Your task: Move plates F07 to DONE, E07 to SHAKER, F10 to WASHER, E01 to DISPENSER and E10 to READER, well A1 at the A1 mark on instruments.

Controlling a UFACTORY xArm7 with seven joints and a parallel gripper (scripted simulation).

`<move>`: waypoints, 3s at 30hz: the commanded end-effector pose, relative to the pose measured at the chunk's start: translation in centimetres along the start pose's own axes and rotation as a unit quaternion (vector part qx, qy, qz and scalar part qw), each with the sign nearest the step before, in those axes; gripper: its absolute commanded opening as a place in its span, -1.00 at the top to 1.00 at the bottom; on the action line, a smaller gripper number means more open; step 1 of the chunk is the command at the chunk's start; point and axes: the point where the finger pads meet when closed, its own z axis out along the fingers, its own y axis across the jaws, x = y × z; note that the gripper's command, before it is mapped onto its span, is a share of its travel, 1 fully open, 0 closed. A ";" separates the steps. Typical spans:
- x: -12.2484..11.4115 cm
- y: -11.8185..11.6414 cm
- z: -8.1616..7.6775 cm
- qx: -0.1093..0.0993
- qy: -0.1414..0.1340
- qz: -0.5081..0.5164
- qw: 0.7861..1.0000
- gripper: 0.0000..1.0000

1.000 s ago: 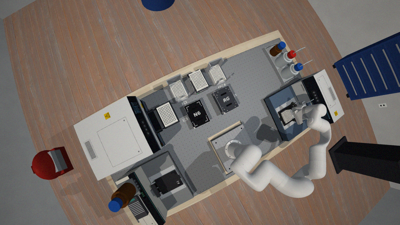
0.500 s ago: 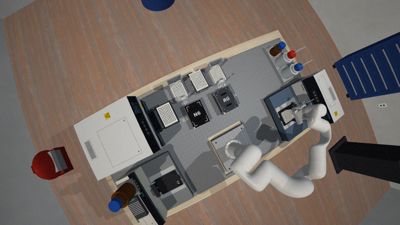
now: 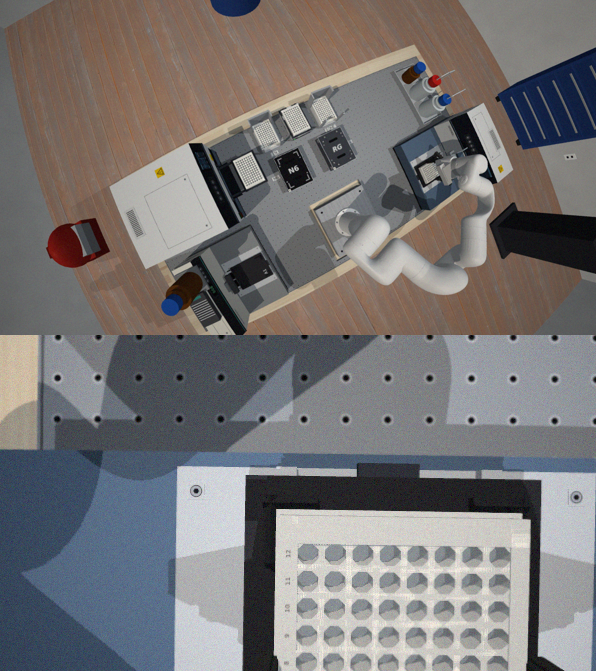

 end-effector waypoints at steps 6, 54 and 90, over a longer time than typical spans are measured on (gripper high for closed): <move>-0.1 0.1 -0.5 -0.001 -0.003 0.000 1.000 1.00; -0.1 0.1 -4.3 -0.001 -0.003 0.000 1.000 1.00; -0.1 0.1 -8.5 -0.001 -0.003 0.000 1.000 1.00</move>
